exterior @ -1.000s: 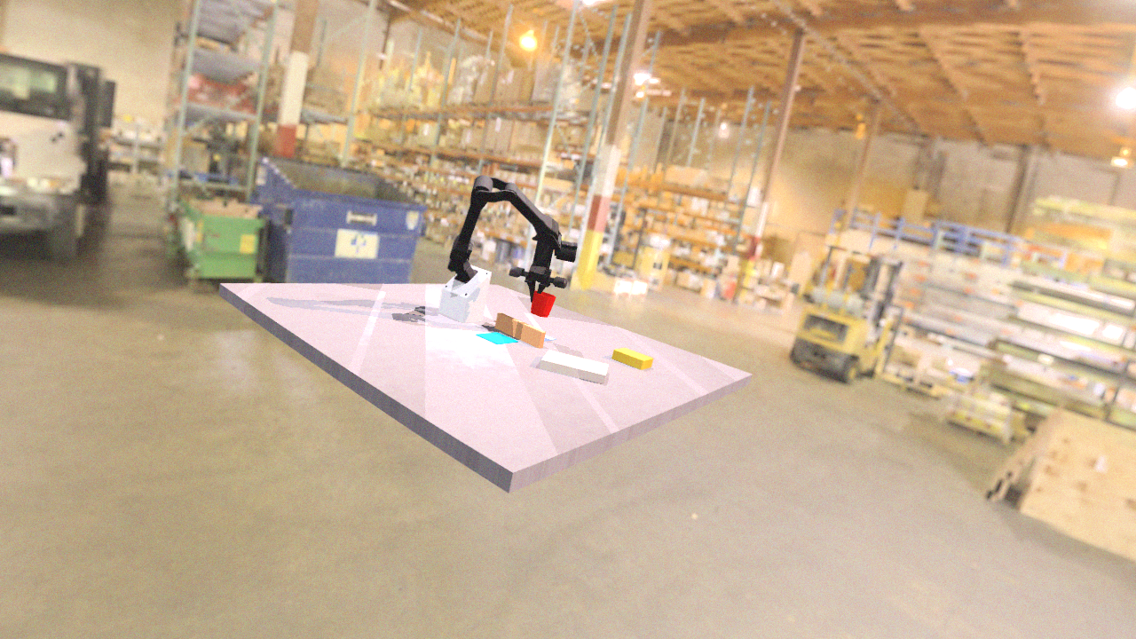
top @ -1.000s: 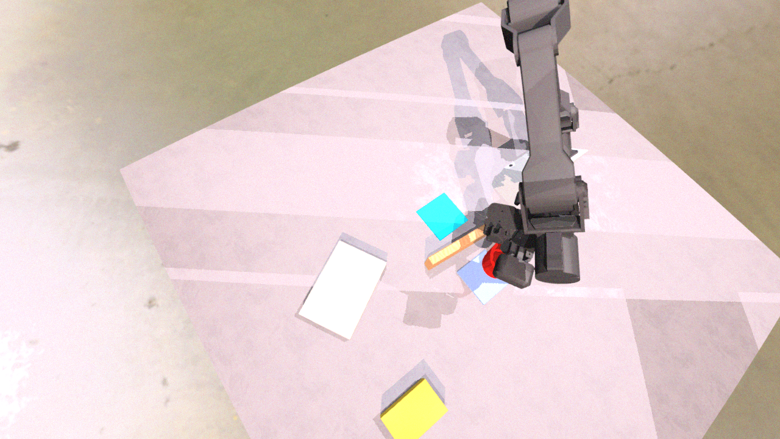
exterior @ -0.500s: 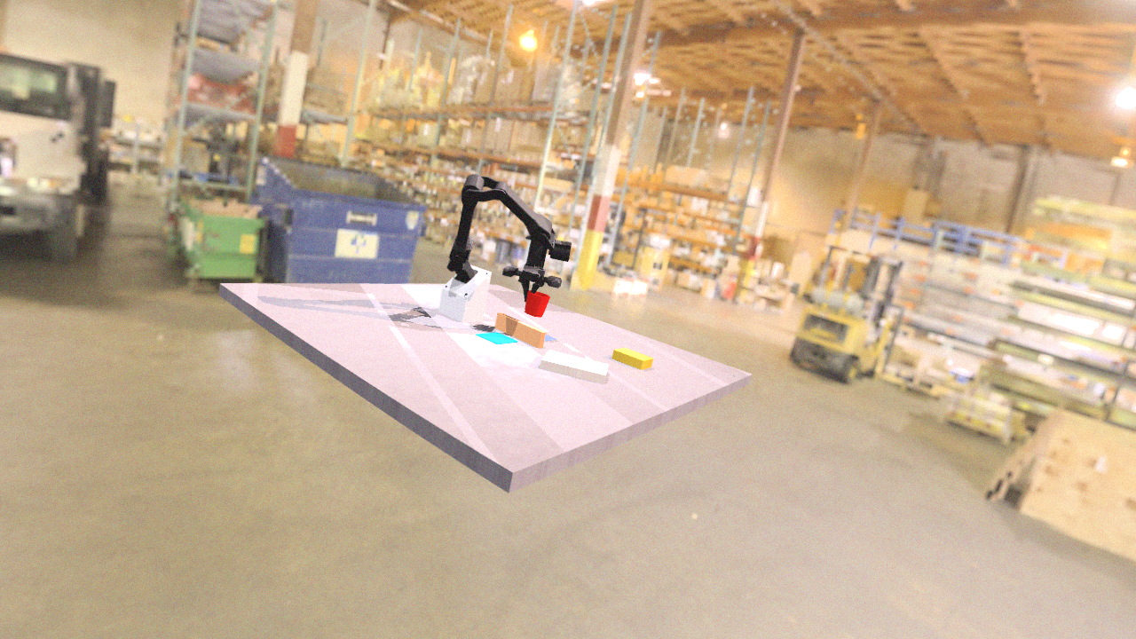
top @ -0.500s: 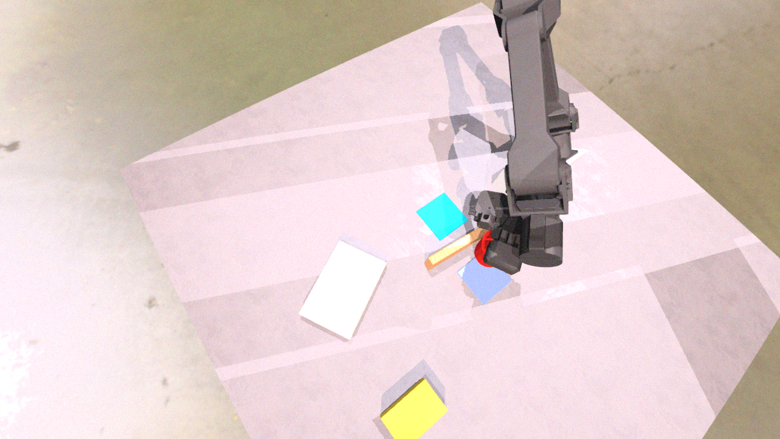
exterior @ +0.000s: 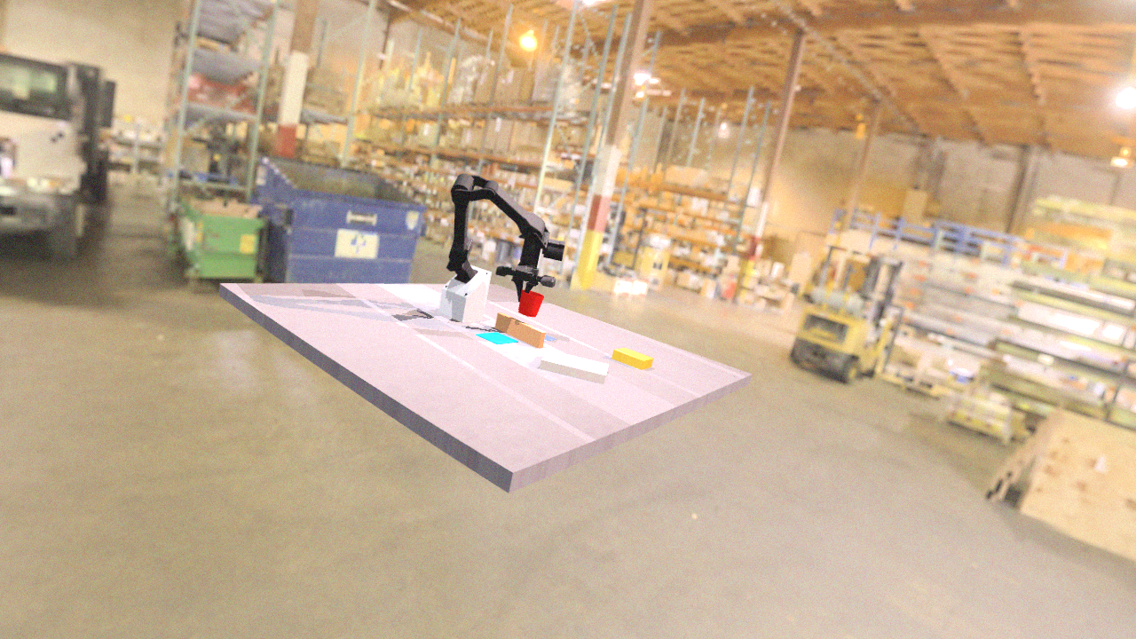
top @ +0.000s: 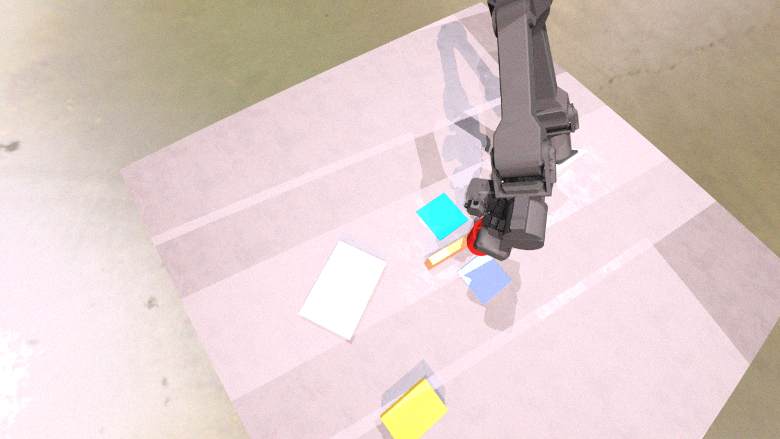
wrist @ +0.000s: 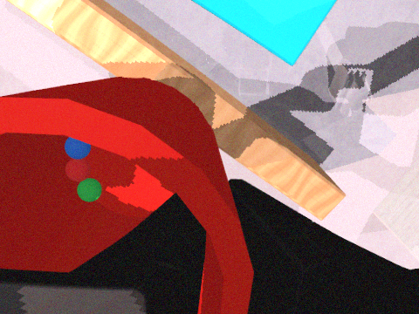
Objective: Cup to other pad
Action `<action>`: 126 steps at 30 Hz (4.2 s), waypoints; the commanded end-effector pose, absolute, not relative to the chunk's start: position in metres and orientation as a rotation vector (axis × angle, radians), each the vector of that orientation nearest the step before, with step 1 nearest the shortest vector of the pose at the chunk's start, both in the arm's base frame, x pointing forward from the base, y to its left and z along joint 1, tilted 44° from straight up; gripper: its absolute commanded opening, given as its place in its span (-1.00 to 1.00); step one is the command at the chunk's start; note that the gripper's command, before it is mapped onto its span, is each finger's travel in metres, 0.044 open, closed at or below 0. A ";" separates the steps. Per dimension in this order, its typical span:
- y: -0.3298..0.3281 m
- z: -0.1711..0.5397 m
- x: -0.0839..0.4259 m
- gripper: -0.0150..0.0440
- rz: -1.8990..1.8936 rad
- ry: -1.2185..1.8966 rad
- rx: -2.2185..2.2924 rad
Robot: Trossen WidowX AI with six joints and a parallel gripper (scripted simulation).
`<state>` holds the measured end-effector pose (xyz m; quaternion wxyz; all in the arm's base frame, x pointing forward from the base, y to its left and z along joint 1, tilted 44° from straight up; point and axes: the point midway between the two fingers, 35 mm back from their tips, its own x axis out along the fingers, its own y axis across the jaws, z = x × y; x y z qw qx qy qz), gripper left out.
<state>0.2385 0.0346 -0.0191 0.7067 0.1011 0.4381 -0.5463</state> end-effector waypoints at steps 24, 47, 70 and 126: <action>-0.002 0.019 0.235 -0.49 -1.209 0.972 0.218; -0.035 0.053 0.231 -0.49 -1.210 0.971 0.216; -0.056 0.048 0.230 -0.49 -1.211 0.970 0.215; -0.097 0.011 0.230 -0.49 -1.216 0.964 0.220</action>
